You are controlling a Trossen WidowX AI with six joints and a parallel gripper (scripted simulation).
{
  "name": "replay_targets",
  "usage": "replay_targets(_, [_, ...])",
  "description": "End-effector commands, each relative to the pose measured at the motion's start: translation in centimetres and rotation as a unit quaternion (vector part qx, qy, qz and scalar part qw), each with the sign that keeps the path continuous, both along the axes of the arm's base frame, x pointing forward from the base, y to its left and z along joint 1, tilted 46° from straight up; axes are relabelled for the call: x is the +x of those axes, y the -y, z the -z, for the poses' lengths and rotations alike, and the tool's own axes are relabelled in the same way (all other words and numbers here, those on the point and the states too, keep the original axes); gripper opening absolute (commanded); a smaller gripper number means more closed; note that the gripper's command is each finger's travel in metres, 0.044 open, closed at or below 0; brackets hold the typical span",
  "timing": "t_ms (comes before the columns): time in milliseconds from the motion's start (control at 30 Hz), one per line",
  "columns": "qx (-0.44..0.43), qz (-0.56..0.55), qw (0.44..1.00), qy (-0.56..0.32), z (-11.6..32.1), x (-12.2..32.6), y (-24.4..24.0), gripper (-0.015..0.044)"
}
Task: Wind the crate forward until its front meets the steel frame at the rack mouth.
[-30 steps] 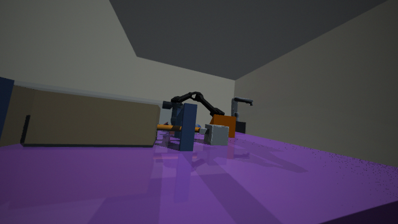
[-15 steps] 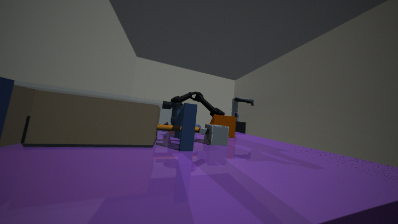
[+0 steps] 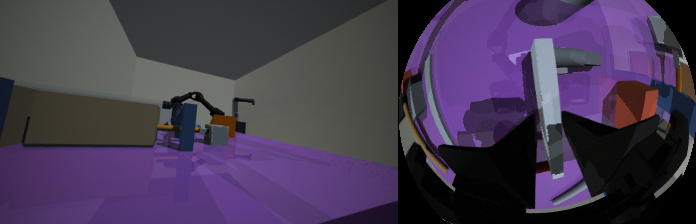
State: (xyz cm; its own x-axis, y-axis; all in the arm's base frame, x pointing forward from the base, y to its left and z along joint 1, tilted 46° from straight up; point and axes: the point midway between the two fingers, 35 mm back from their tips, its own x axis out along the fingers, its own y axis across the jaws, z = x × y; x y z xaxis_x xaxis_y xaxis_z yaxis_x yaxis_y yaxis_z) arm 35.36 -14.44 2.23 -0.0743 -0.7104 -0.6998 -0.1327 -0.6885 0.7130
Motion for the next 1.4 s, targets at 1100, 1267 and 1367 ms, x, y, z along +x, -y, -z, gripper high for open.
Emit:
replay_targets(1100, [0.001, 0.002, 1.000, -0.003, -10.8, 1.1, -11.1, 0.0000])
replay_targets(1267, [0.001, 0.002, 1.000, -0.003, -10.8, 1.1, -11.1, 0.0000])
replay_targets(1367, [0.001, 0.002, 1.000, -0.003, -10.8, 1.1, -11.1, 0.0000])
